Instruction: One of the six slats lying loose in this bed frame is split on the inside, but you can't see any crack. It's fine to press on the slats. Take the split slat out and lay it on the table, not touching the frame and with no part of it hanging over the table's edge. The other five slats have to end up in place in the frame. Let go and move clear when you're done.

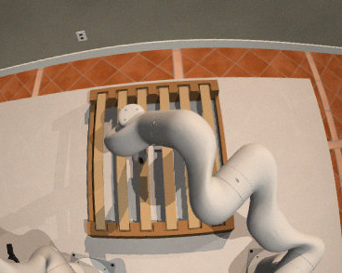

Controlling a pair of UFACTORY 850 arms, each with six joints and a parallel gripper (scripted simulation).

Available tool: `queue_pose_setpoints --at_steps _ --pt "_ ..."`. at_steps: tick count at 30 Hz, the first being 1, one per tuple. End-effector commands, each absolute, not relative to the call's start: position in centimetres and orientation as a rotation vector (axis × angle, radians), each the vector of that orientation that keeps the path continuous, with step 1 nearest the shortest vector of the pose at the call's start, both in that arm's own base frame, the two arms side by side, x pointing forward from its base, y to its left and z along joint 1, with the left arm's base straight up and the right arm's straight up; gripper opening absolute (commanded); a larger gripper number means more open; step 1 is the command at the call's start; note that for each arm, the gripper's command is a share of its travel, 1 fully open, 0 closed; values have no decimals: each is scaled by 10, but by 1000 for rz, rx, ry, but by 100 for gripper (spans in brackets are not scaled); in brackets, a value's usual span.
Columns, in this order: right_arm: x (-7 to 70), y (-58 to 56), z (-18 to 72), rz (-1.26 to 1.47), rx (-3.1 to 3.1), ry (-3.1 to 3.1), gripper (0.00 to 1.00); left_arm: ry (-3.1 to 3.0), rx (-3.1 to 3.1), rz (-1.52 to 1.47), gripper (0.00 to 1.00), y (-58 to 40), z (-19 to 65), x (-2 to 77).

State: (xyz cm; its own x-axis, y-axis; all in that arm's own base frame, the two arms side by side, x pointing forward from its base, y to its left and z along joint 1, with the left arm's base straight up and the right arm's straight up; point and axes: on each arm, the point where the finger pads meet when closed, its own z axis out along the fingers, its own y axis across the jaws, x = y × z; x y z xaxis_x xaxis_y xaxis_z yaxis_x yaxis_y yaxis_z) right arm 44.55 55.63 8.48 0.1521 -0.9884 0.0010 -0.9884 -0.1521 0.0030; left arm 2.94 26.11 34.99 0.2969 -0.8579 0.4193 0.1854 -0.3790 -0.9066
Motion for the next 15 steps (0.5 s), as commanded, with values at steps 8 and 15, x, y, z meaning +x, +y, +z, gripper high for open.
queue_pose_setpoints --at_steps 8,15 --pt "446 557 86 -2 2384 -2045 0 640 -1549 -1289 100 261 350 29" --pt "446 557 84 -2 2384 -2045 0 640 -1549 -1289 100 261 350 29"
